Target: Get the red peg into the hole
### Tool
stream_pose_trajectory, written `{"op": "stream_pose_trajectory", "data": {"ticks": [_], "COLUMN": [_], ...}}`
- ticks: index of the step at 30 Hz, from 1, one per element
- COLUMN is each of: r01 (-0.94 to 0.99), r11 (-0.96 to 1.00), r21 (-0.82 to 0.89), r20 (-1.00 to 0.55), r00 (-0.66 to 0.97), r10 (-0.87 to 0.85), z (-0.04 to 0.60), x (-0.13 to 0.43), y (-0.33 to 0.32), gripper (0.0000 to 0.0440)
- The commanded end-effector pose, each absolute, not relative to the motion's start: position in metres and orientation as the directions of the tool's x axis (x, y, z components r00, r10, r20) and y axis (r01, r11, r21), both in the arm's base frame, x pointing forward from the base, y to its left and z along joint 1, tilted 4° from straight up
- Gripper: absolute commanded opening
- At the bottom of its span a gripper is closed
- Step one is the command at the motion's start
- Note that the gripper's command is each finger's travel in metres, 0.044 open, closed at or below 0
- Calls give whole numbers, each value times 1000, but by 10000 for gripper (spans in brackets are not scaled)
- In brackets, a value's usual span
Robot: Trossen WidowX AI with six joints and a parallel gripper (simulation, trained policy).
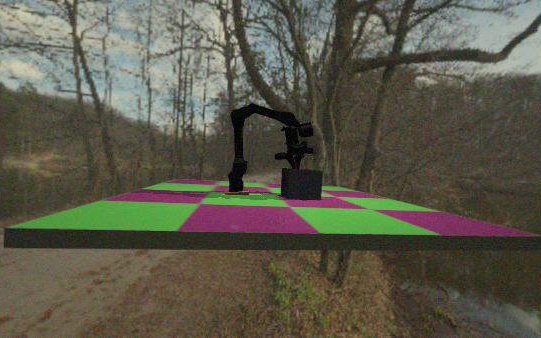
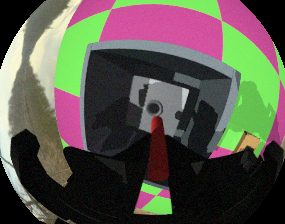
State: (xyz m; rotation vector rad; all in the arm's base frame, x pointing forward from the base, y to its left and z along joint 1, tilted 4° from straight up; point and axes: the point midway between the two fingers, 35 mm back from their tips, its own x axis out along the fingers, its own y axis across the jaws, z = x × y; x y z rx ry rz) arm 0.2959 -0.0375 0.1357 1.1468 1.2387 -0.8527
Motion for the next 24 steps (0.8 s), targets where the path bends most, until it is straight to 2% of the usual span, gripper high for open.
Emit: {"op": "stream_pose_trajectory", "data": {"ticks": [1, 17, 20, 24], "r01": [949, 933, 932, 930], "r11": [257, 318, 328, 341], "r21": [181, 170, 155, 137], "r20": [-981, -982, -985, -987], "r00": [158, 134, 119, 98], "r10": [109, 133, 128, 130], "z": [126, 87, 80, 72], "x": [299, 312, 312, 310], "y": [-38, -39, -40, -40], "gripper": [3, 0, 12, 105]}}
